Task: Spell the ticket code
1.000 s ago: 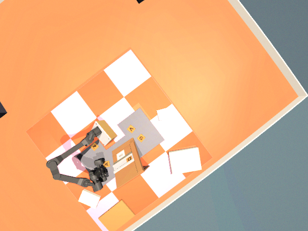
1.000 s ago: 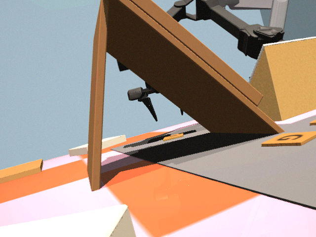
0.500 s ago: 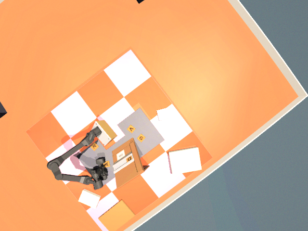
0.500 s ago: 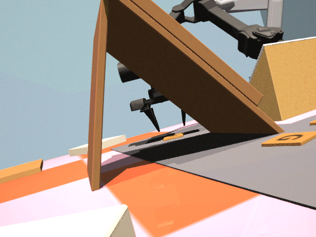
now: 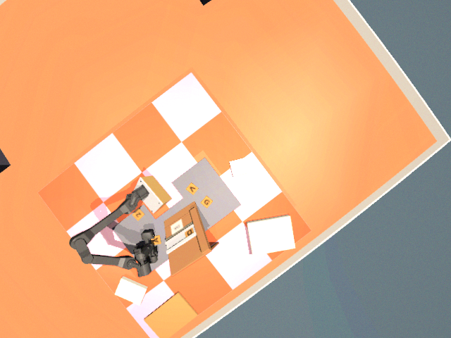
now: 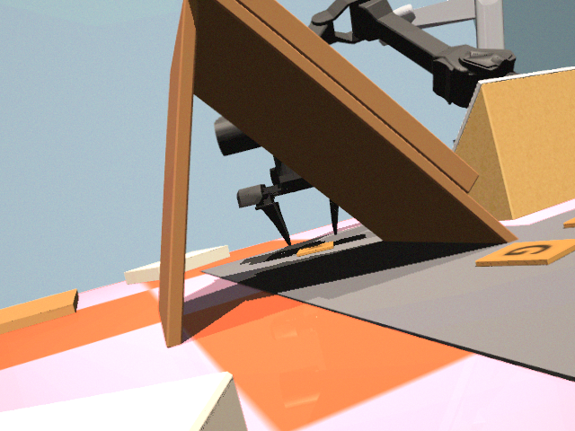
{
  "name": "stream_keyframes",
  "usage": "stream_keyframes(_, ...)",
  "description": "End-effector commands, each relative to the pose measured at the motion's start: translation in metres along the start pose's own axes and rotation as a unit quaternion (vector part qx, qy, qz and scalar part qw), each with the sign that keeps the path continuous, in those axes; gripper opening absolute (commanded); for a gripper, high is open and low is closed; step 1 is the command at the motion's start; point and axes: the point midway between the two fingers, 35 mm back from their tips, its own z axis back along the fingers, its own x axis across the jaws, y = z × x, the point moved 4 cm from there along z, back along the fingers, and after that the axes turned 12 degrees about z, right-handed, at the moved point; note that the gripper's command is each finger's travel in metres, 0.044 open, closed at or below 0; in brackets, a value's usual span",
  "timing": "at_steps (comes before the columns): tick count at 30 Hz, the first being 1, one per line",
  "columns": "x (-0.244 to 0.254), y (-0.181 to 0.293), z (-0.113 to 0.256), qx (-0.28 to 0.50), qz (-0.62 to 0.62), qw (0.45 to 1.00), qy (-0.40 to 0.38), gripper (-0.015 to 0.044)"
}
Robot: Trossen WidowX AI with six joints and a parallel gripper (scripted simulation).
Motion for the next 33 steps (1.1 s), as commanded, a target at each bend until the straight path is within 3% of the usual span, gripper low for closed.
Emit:
stream_keyframes(1,-0.0009,0.0006,-0.0064,0.001,0.002,1.0,0.002,0.034)
stream_keyframes(16,-0.0012,0.0005,-0.0155,0.001,0.002,1.0,0.002,0.034)
stream_keyframes(17,-0.0012,0.0006,-0.0155,0.001,0.002,1.0,0.002,0.0314)
stream_keyframes(29,-0.0013,0.0006,-0.0155,0.001,0.002,1.0,0.002,0.0234)
stream_keyframes(33,-0.0013,0.0003,-0.0113,0.001,0.002,1.0,0.002,0.0129)
